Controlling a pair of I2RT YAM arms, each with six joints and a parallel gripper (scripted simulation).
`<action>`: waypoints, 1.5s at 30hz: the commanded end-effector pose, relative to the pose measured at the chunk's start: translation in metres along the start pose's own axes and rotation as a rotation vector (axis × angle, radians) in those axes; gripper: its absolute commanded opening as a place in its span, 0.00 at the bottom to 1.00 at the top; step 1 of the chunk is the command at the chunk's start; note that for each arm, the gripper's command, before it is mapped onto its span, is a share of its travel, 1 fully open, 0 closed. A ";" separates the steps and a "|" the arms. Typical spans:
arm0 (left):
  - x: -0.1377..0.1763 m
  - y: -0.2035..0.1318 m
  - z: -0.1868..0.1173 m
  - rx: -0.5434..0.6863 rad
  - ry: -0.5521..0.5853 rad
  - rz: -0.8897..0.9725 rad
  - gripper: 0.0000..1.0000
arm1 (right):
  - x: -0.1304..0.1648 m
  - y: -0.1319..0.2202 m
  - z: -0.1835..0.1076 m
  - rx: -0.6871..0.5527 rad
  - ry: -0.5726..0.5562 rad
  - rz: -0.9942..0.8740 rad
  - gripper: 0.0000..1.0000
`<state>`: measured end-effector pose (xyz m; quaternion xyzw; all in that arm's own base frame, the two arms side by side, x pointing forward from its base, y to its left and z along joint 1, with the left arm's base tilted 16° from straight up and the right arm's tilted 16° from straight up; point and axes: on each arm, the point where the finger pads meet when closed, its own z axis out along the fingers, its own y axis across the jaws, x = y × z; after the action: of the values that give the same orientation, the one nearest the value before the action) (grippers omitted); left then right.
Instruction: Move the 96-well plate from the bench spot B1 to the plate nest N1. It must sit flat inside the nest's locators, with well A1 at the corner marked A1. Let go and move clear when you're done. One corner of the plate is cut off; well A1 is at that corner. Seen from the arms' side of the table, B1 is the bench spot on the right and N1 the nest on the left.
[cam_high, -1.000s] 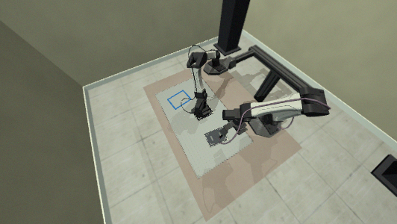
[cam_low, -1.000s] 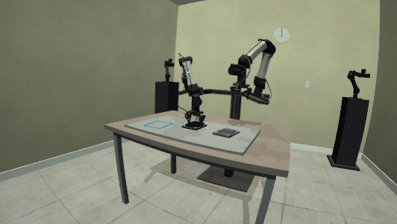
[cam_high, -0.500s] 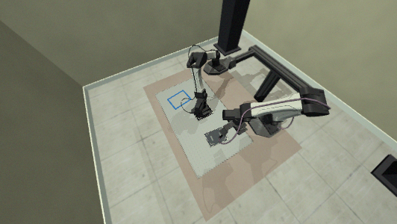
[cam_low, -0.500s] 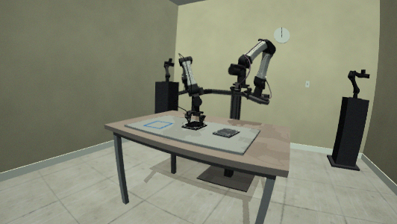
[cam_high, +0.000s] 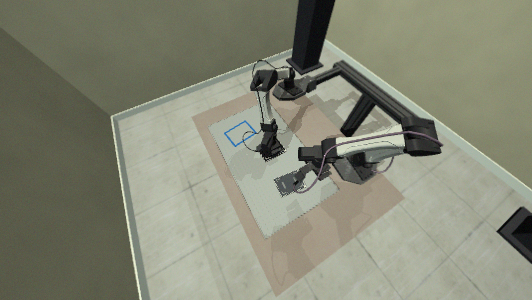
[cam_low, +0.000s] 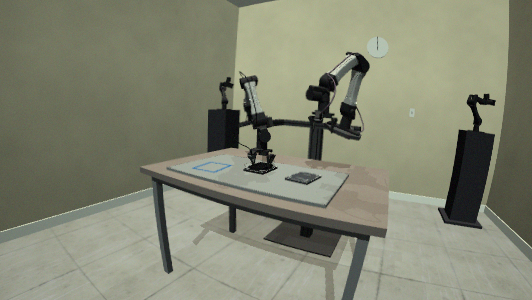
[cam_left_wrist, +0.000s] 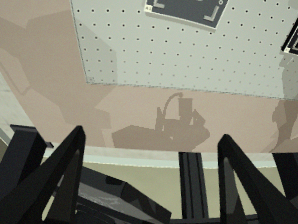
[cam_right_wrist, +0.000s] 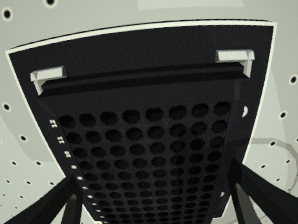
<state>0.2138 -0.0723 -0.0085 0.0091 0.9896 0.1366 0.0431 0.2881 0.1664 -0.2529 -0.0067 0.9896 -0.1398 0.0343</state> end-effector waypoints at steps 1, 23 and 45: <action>0.007 0.002 -0.002 0.003 0.009 0.001 1.00 | -0.007 0.005 -0.019 -0.010 -0.035 -0.003 1.00; 0.007 0.002 -0.002 0.003 0.009 0.001 1.00 | -0.011 0.007 -0.029 -0.021 -0.044 0.002 1.00; 0.007 0.002 -0.002 0.003 0.009 0.001 1.00 | -0.013 0.010 -0.030 -0.023 -0.047 0.003 1.00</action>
<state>0.2138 -0.0723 -0.0085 0.0091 0.9896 0.1366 0.0431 0.2875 0.1699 -0.2415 -0.0071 0.9896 -0.1392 0.0359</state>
